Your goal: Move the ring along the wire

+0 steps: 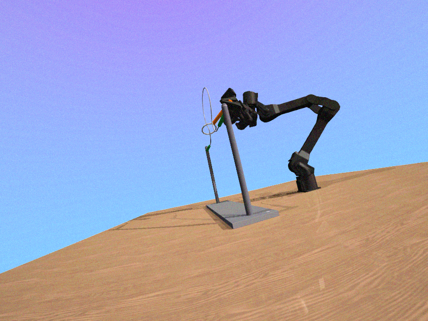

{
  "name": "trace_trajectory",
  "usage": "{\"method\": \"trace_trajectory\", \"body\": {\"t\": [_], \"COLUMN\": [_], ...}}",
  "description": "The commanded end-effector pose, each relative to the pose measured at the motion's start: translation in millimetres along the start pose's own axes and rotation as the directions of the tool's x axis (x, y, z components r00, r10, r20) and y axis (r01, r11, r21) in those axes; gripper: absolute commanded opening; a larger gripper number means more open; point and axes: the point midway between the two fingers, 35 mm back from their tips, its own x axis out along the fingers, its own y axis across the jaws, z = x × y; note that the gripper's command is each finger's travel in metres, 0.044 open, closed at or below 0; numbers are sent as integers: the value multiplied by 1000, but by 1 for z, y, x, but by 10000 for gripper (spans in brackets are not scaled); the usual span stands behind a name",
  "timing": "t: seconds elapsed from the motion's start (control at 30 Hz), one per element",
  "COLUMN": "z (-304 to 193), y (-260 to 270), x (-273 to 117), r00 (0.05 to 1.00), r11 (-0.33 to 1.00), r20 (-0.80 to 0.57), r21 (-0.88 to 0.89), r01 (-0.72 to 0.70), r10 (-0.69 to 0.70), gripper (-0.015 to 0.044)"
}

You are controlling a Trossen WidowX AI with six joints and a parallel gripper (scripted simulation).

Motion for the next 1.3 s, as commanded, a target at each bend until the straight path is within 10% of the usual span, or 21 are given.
{"method": "trace_trajectory", "body": {"t": [0.0,1.27], "z": [1,11], "y": [12,56], "x": [-1,0], "r00": [999,995], "r11": [997,989], "r20": [-11,71], "r21": [61,129], "r01": [-36,-73], "r10": [36,64], "gripper": [-150,-150]}}
